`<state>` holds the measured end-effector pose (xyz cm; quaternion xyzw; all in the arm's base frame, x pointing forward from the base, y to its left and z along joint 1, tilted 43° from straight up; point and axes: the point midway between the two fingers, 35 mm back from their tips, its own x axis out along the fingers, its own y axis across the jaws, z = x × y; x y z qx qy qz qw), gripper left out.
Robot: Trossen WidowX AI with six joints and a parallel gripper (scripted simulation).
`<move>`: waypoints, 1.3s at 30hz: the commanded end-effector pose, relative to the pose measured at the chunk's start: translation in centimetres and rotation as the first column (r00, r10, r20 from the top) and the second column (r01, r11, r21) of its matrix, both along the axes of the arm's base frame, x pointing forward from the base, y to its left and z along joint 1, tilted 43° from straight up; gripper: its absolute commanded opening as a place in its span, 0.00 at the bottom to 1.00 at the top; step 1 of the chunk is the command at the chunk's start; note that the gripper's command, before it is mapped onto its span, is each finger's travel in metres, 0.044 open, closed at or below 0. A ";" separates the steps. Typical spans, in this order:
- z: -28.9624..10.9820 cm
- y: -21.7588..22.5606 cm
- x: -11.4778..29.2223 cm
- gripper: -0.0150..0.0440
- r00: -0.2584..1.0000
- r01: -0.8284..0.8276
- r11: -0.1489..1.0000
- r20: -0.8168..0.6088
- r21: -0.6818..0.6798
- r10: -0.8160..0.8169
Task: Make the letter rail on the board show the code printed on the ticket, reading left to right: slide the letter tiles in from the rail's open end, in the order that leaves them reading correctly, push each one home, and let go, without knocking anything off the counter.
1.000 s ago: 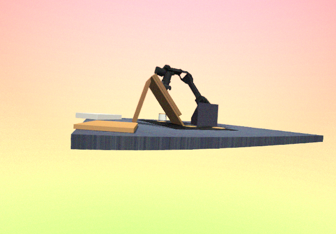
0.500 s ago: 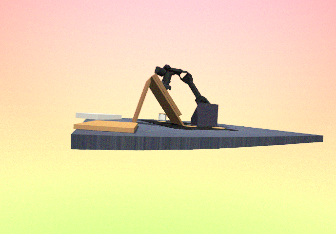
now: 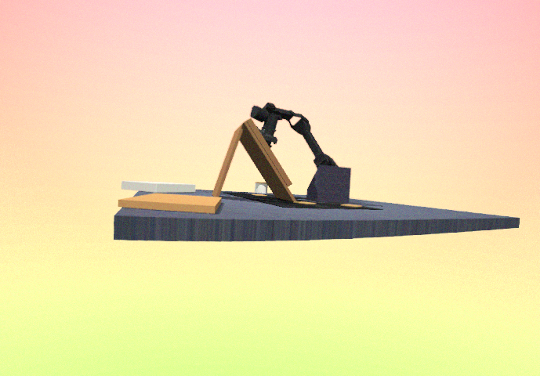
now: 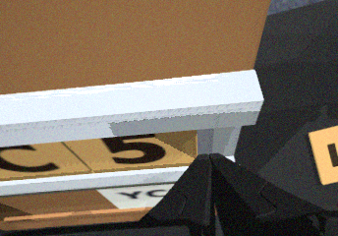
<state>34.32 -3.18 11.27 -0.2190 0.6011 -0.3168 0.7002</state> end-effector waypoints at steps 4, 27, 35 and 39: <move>0.5 0.5 -0.6 0.25 1.000 0.002 1.000 0.006 0.007 -0.002; 0.7 8.9 -3.0 0.61 0.964 -0.183 0.977 0.175 -0.114 0.201; 0.7 17.1 -7.5 0.97 0.797 -0.394 0.895 0.409 -0.208 0.445; 0.7 17.7 -7.9 1.00 0.776 -0.411 0.886 0.428 -0.215 0.464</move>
